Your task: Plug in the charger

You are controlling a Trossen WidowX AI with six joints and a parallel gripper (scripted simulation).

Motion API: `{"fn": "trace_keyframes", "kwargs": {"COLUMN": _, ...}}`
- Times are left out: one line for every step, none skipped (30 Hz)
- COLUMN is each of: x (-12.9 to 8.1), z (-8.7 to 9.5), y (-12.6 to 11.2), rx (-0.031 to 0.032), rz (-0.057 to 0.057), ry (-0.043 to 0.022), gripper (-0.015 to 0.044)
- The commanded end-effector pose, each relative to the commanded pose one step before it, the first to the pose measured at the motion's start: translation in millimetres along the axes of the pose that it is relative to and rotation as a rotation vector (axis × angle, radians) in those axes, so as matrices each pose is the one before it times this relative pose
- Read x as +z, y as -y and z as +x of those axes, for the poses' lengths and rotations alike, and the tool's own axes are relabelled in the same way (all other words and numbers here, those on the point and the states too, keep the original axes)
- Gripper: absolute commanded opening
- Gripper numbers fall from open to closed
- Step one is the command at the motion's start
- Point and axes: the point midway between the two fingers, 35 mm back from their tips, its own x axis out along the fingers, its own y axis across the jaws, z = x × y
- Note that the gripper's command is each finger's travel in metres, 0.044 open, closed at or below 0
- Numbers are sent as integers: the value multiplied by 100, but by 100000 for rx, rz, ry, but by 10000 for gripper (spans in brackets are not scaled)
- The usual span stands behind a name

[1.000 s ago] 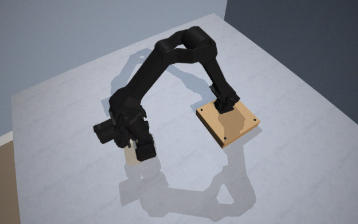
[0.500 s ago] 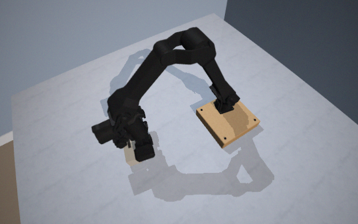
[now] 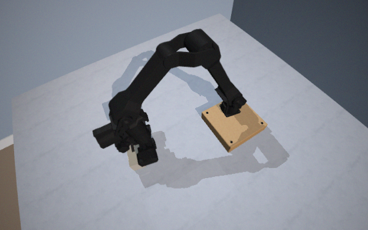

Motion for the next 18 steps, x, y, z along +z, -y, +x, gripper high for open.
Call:
{"fn": "trace_keyframes", "kwargs": {"x": 288, "z": -109, "y": -60, "rx": 416, "rz": 152, "ry": 579, "gripper": 0}}
{"fn": "trace_keyframes", "kwargs": {"x": 27, "z": -2, "y": -1, "rx": 0, "rz": 0, "ry": 2, "gripper": 0}}
{"fn": "trace_keyframes", "kwargs": {"x": 31, "z": -3, "y": -1, "rx": 0, "rz": 0, "ry": 2, "gripper": 0}}
{"fn": "trace_keyframes", "kwargs": {"x": 37, "z": -3, "y": -1, "rx": 0, "rz": 0, "ry": 3, "gripper": 0}}
{"fn": "trace_keyframes", "kwargs": {"x": 39, "z": -3, "y": -1, "rx": 0, "rz": 0, "ry": 3, "gripper": 0}}
{"fn": "trace_keyframes", "kwargs": {"x": 39, "z": -3, "y": -1, "rx": 0, "rz": 0, "ry": 3, "gripper": 0}}
{"fn": "trace_keyframes", "kwargs": {"x": 40, "z": -3, "y": -1, "rx": 0, "rz": 0, "ry": 3, "gripper": 0}}
{"fn": "trace_keyframes", "kwargs": {"x": 41, "z": -3, "y": -1, "rx": 0, "rz": 0, "ry": 3, "gripper": 0}}
{"fn": "trace_keyframes", "kwargs": {"x": 40, "z": -3, "y": -1, "rx": 0, "rz": 0, "ry": 3, "gripper": 0}}
{"fn": "trace_keyframes", "kwargs": {"x": 40, "z": -3, "y": -1, "rx": 0, "rz": 0, "ry": 3, "gripper": 0}}
{"fn": "trace_keyframes", "kwargs": {"x": 41, "z": -3, "y": -1, "rx": 0, "rz": 0, "ry": 3, "gripper": 0}}
{"fn": "trace_keyframes", "kwargs": {"x": 40, "z": -3, "y": -1, "rx": 0, "rz": 0, "ry": 3, "gripper": 0}}
{"fn": "trace_keyframes", "kwargs": {"x": 40, "z": -3, "y": -1, "rx": 0, "rz": 0, "ry": 3, "gripper": 0}}
{"fn": "trace_keyframes", "kwargs": {"x": 40, "z": -3, "y": -1, "rx": 0, "rz": 0, "ry": 3, "gripper": 0}}
{"fn": "trace_keyframes", "kwargs": {"x": 40, "z": -3, "y": -1, "rx": 0, "rz": 0, "ry": 3, "gripper": 0}}
{"fn": "trace_keyframes", "kwargs": {"x": 41, "z": -3, "y": -1, "rx": 0, "rz": 0, "ry": 3, "gripper": 0}}
{"fn": "trace_keyframes", "kwargs": {"x": 41, "z": -3, "y": -1, "rx": 0, "rz": 0, "ry": 3, "gripper": 0}}
{"fn": "trace_keyframes", "kwargs": {"x": 40, "z": -3, "y": -1, "rx": 0, "rz": 0, "ry": 3, "gripper": 0}}
